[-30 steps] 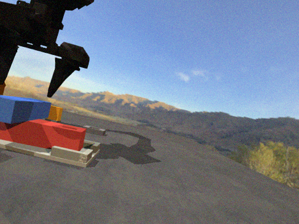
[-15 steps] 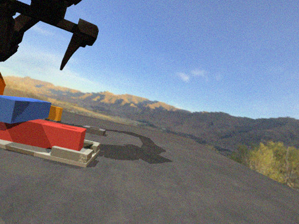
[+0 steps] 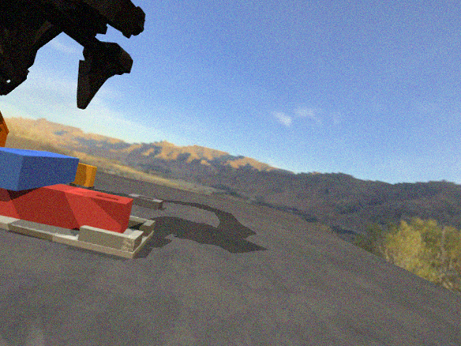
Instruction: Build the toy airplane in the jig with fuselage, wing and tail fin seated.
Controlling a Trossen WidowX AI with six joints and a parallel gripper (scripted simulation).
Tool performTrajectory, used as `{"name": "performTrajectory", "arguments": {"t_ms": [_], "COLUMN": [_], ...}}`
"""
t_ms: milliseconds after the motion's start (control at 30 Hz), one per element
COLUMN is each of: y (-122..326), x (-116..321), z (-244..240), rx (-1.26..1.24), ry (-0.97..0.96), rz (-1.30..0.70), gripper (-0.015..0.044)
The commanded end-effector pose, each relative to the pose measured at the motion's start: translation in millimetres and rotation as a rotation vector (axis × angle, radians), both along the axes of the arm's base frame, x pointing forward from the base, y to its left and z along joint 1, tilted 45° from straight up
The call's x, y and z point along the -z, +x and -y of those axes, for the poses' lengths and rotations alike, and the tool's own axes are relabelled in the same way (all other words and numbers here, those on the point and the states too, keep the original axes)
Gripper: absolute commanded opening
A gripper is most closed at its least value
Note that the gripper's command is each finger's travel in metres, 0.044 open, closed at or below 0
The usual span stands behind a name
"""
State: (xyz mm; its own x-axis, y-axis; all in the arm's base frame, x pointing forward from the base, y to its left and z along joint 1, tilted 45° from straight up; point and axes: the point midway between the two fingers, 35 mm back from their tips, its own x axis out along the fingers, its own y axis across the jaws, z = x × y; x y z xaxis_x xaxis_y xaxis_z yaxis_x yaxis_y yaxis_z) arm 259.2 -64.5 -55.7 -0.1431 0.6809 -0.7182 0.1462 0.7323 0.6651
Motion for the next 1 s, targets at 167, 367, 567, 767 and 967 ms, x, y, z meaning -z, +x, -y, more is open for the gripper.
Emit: {"name": "performTrajectory", "arguments": {"t_ms": [167,367,567,767,967], "y": [2,5,-5,-40,-87], "x": [0,-28,-92,-143,-175], "z": [1,-21,-78,-132,-169], "rx": [-0.132,-0.129,-0.124,-0.124,-0.131], "ry": [0.021,0.009,-0.005,0.006,0.035], "rz": [0.129,0.128,0.129,0.128,0.121], "gripper": [0.0440,0.0440,0.0440,0.0440,0.0440]}}
